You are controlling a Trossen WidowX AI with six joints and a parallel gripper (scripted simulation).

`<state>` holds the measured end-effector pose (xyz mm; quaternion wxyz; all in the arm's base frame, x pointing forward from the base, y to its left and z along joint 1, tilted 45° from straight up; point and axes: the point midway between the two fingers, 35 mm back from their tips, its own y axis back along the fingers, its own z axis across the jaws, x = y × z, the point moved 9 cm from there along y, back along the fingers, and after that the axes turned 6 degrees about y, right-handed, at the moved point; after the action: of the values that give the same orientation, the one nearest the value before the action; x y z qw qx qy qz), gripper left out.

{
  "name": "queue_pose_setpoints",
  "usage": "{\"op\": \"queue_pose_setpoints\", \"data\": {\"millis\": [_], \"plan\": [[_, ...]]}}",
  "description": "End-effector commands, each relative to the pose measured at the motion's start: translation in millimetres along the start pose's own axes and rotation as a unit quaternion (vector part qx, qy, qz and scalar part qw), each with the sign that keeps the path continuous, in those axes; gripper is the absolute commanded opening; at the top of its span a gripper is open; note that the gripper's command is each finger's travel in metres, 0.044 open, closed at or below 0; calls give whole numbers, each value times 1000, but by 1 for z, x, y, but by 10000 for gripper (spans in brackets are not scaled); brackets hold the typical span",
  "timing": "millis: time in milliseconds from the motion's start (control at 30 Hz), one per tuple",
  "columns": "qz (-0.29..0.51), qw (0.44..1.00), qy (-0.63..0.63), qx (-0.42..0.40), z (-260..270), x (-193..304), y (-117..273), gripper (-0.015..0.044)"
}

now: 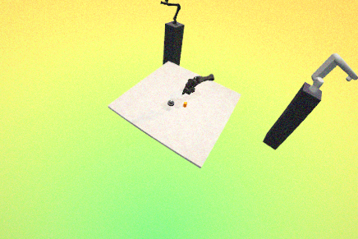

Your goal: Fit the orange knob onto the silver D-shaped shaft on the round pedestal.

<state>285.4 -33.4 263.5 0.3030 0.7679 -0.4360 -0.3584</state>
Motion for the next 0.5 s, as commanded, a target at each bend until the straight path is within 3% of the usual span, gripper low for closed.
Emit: {"op": "queue_pose_setpoints", "data": {"millis": [0,200,467], "plan": [[-101,988,-62,-100,22,-12,-46,440],[-202,941,-147,-228,55,-34,-90,440],[-204,939,-149,-232,59,-36,-89,440]]}}
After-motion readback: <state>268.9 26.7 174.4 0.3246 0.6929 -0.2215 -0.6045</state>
